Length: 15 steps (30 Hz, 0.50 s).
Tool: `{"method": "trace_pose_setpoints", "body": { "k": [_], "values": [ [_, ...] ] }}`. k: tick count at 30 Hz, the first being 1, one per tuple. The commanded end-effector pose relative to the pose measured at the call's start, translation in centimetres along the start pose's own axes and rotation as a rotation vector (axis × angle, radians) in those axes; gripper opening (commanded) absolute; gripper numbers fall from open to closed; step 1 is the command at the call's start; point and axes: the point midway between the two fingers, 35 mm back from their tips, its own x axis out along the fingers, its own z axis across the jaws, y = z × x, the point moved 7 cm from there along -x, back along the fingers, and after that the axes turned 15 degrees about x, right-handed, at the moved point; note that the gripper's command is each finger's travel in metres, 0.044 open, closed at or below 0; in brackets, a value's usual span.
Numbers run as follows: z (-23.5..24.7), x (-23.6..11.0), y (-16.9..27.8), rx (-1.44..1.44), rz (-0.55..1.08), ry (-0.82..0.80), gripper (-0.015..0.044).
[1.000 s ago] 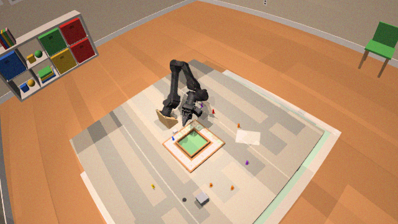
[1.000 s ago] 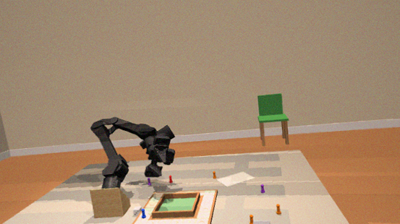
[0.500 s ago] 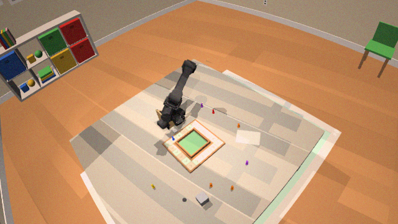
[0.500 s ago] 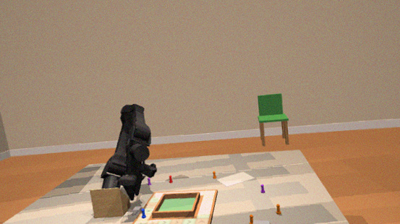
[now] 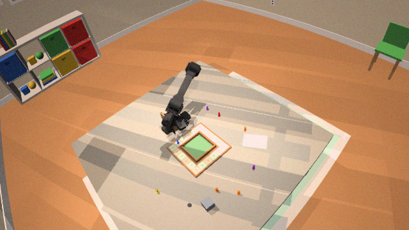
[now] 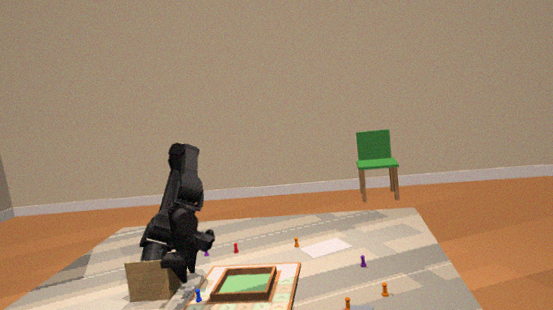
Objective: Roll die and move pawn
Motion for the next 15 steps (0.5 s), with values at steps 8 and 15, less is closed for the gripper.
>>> {"method": "trace_pose_setpoints", "body": {
  "k": [8,15],
  "values": [
    [0.0,2.0,0.0,0.004,0.000,-0.006,0.0275],
    [0.0,3.1,0.0,0.004,0.000,-0.006,0.0275]
  ]
}}
